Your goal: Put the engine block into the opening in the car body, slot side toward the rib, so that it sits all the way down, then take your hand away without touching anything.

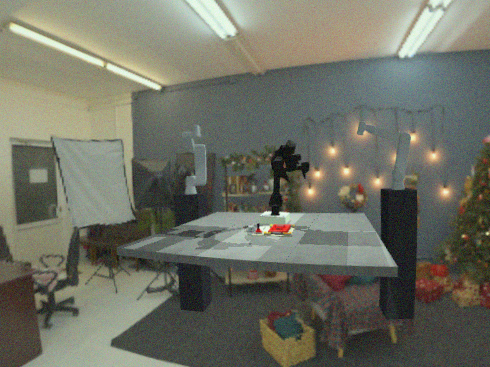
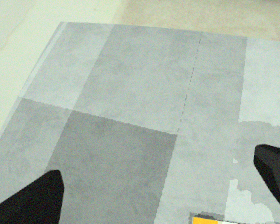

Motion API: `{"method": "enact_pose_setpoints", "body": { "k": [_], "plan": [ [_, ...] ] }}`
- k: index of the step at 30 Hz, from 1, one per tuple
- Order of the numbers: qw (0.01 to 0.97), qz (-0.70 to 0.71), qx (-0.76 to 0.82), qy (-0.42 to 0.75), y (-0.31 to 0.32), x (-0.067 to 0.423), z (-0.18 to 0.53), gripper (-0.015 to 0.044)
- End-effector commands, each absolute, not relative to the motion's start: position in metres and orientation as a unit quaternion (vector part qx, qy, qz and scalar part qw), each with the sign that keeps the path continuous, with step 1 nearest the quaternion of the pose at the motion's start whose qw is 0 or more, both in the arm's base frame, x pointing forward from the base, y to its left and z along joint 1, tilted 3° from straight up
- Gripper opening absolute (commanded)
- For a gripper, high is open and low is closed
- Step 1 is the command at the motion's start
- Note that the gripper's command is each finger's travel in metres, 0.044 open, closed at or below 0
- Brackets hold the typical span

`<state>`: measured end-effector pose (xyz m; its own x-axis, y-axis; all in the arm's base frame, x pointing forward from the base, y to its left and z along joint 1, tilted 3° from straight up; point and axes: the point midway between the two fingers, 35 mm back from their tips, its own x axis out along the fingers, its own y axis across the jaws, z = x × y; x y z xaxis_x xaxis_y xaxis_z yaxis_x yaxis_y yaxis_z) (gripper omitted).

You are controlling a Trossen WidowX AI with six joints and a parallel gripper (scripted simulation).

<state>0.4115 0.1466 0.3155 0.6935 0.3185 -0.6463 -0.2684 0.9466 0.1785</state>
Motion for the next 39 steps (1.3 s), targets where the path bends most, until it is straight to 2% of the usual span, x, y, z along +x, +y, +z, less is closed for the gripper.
{"method": "enact_pose_setpoints", "body": {
  "k": [1, 19, 39],
  "plan": [
    [0.913, 0.121, 0.062, 0.385, 0.125, 0.414, 0.299, 0.0440],
    [0.832, -0.095, 0.220, 0.500, 0.002, 0.395, 0.214, 0.0440],
    [0.657, -0.330, 0.391, 0.553, -0.108, 0.319, 0.139, 0.0440]
  ]
}}
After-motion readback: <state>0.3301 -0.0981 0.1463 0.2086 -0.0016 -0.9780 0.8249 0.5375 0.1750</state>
